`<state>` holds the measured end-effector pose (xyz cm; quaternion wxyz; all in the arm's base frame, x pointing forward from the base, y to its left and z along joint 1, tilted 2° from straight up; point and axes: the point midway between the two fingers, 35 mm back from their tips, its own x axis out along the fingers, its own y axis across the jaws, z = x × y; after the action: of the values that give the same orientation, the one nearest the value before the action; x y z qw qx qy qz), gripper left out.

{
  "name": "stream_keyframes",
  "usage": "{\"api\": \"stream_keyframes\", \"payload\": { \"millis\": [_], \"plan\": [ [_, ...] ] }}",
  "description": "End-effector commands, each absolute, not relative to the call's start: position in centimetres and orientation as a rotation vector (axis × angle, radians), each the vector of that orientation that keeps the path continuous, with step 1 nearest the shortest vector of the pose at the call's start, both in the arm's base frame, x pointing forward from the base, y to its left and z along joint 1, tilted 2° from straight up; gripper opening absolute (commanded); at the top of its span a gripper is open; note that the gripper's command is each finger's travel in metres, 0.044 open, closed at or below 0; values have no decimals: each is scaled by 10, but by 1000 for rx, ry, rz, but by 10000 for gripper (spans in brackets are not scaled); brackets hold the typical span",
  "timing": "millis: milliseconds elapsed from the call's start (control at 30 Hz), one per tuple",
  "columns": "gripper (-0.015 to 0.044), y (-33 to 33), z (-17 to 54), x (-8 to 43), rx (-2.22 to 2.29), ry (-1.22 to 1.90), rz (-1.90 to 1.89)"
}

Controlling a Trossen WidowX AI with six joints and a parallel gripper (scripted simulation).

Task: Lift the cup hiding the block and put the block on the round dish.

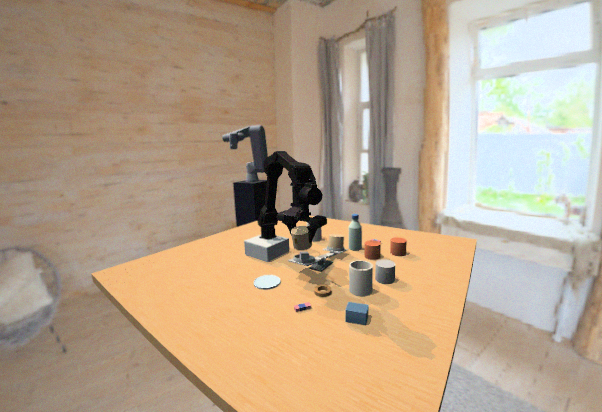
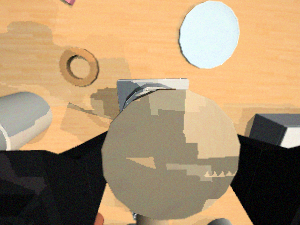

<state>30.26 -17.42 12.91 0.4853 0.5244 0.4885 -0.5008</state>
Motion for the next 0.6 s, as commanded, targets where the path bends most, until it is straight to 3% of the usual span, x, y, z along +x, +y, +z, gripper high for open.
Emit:
{"api": "stream_keyframes", "payload": {
  "millis": [0, 567],
  "plan": [
    [0, -176, 142, 303, 1270, 1165, -1210],
    [0, -173, 145, 300, 1277, 1187, -1218]
  ]
}}
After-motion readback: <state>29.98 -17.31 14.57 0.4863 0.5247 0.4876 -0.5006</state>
